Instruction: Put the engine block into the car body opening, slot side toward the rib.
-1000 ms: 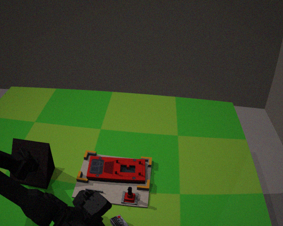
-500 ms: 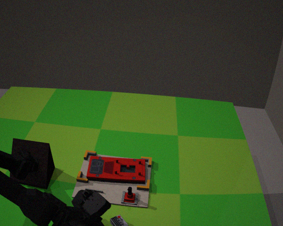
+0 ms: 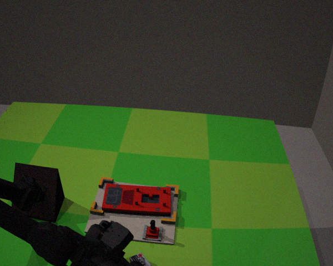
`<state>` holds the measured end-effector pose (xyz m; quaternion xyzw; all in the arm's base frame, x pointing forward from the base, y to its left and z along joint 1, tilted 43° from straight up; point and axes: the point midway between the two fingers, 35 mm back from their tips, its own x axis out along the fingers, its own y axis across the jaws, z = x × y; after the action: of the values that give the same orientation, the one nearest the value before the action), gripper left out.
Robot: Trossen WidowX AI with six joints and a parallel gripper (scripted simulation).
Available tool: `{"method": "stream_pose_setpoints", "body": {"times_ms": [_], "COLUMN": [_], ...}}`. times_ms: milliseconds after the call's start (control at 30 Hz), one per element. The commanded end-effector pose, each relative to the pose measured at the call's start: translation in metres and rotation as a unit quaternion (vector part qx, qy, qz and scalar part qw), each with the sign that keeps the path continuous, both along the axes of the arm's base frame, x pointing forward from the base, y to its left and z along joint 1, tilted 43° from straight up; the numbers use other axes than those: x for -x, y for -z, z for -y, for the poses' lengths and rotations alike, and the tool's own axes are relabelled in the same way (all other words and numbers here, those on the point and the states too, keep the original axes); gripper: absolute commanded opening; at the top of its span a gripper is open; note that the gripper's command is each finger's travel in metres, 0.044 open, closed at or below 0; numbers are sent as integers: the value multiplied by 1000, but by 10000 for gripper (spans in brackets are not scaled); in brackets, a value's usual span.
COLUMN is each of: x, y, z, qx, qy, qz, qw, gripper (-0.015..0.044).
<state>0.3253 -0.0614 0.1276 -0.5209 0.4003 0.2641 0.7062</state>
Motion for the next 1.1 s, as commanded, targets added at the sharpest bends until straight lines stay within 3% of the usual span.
{"method": "stream_pose_setpoints", "body": {"times_ms": [0,533,1067], "x": [-3,-4,-7], "y": [0,6,-2], "z": [-1,-9,-18], "qx": [39,197,347], "qy": [-26,-150,-287], "qz": [-25,-149,-268], "qw": [999,957,852], "gripper": [440,440,440]}}
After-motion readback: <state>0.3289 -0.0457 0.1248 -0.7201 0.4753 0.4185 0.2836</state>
